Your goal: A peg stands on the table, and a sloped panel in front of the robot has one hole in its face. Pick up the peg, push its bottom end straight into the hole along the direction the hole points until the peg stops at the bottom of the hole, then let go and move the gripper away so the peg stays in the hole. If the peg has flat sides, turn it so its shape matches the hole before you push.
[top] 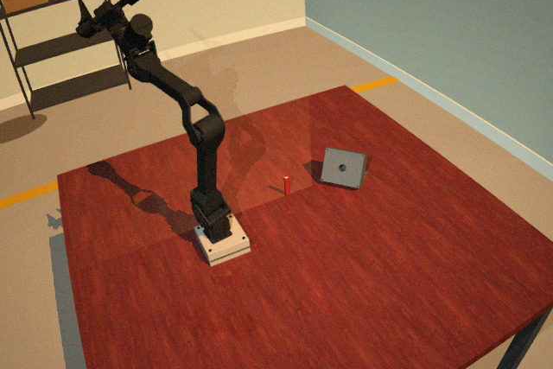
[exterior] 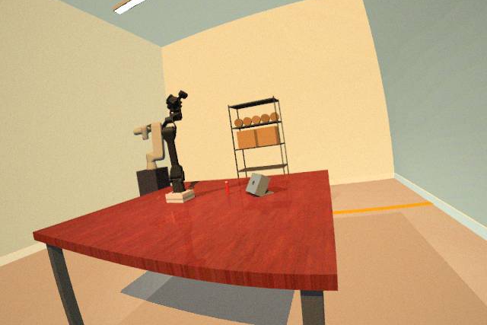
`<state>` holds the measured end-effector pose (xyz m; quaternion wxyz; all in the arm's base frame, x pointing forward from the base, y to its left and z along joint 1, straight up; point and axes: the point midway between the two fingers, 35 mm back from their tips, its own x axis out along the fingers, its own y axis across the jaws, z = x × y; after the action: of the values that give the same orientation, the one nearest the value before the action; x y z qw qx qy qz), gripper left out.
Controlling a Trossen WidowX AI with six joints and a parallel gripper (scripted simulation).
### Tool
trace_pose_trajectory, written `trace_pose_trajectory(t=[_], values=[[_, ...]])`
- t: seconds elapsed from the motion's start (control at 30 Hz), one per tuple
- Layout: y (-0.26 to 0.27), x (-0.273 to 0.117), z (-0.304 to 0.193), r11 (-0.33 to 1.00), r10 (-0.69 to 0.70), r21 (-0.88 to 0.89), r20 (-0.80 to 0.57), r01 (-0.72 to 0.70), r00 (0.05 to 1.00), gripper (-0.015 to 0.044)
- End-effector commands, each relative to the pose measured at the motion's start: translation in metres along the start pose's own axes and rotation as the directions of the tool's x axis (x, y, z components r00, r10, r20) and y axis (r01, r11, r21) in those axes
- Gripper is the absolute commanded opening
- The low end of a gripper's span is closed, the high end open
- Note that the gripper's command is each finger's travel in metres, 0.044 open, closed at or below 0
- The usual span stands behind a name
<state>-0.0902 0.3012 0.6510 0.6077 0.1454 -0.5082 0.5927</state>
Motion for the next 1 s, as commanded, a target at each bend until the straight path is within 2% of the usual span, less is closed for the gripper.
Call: trace_pose_trajectory(t=[0.0,0.5,0.97], values=[[0.002,-0.002,-0.028,1.000,0.018,0.003,-0.077,-0.018,0.997,0.0440],[-0.013,-0.026,-0.124,0.999,0.037,0.028,-0.360,-0.028,0.932,0.0440],[-0.038,-0.073,-0.217,0.995,0.022,0.086,-0.633,0.041,0.774,0.0440]])
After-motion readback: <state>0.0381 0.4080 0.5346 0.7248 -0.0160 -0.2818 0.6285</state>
